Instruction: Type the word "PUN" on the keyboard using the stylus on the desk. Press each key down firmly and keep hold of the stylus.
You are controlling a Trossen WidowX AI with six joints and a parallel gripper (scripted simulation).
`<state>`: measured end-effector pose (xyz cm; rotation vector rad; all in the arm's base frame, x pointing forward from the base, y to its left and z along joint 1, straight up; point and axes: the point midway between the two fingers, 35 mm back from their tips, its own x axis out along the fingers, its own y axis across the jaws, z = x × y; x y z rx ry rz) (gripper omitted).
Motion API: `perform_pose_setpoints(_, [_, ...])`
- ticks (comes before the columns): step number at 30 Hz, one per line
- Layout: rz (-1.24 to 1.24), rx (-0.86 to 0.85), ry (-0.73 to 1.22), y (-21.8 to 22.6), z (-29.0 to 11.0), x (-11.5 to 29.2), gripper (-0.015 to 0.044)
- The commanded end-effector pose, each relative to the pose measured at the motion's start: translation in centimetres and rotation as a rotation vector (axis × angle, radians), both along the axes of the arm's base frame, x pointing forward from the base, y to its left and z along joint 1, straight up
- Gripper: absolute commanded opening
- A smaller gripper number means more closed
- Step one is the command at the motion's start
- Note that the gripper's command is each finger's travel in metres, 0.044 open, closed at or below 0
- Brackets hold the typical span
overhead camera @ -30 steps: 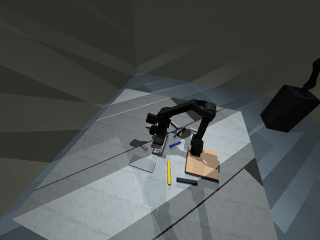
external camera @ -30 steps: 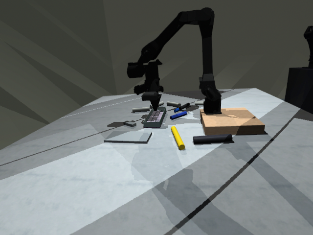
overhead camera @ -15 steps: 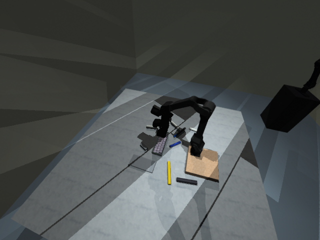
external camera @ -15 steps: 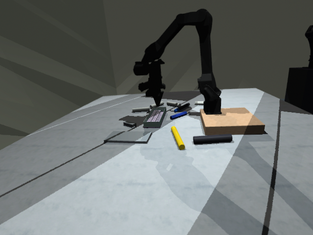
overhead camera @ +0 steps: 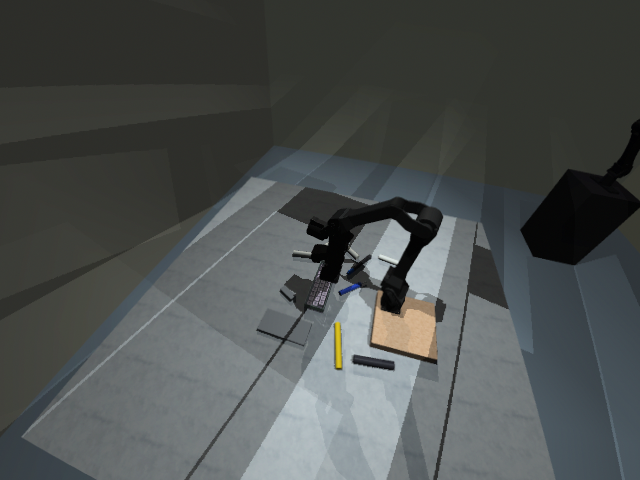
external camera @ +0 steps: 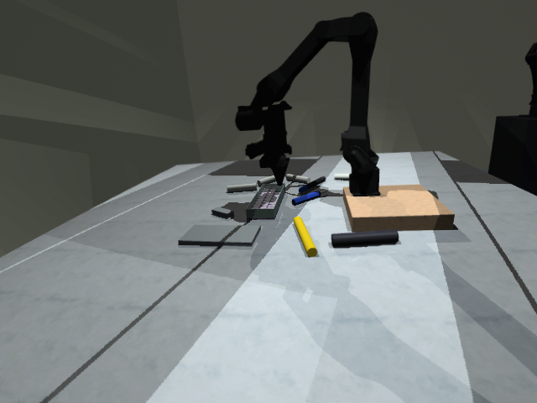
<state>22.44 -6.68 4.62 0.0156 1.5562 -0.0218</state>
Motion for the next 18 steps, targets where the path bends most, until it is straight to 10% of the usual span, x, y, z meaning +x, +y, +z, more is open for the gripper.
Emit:
perform_pose_setpoints(1, [-0.008, -0.003, -0.009, 0.2, 0.1, -0.3, 0.0])
perform_pose_setpoints(18, [-0.007, 0.005, -0.009, 8.2, 0.1, 0.0, 0.0])
